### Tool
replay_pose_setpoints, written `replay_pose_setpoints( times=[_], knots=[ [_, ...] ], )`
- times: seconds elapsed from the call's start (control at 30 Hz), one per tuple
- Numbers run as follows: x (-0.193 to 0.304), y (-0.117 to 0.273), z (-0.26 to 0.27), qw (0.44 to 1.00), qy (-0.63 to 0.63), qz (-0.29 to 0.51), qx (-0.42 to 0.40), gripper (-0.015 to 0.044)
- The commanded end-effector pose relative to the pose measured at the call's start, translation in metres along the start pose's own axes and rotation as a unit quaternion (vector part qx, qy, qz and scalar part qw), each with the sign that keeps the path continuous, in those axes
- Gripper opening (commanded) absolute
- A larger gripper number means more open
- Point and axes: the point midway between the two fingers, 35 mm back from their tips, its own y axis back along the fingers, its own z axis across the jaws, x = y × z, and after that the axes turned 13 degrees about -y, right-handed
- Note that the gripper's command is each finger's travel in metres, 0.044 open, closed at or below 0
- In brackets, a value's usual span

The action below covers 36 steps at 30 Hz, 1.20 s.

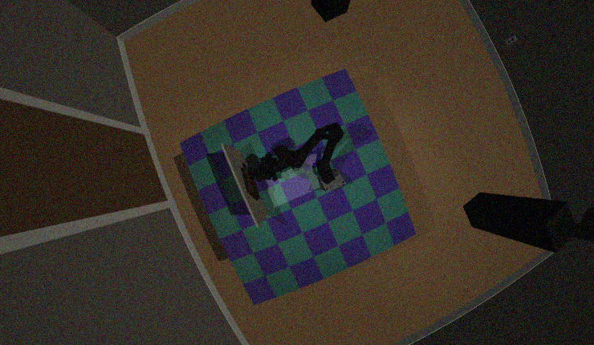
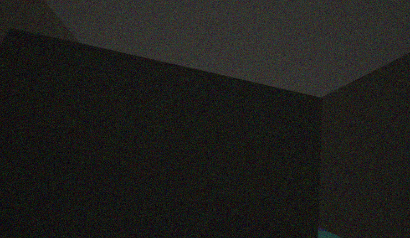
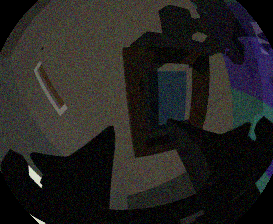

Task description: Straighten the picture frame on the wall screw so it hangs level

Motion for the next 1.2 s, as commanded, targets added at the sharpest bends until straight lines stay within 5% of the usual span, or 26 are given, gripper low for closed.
replay_pose_setpoints(
  times=[0.0, 1.17],
  knots=[
    [0.0, -0.007, 0.0, 1.0, -0.002, -0.003, -0.003, 0.026],
    [-0.001, -0.041, 0.001, 1.0, -0.002, -0.003, -0.004, 0.026]
  ],
)
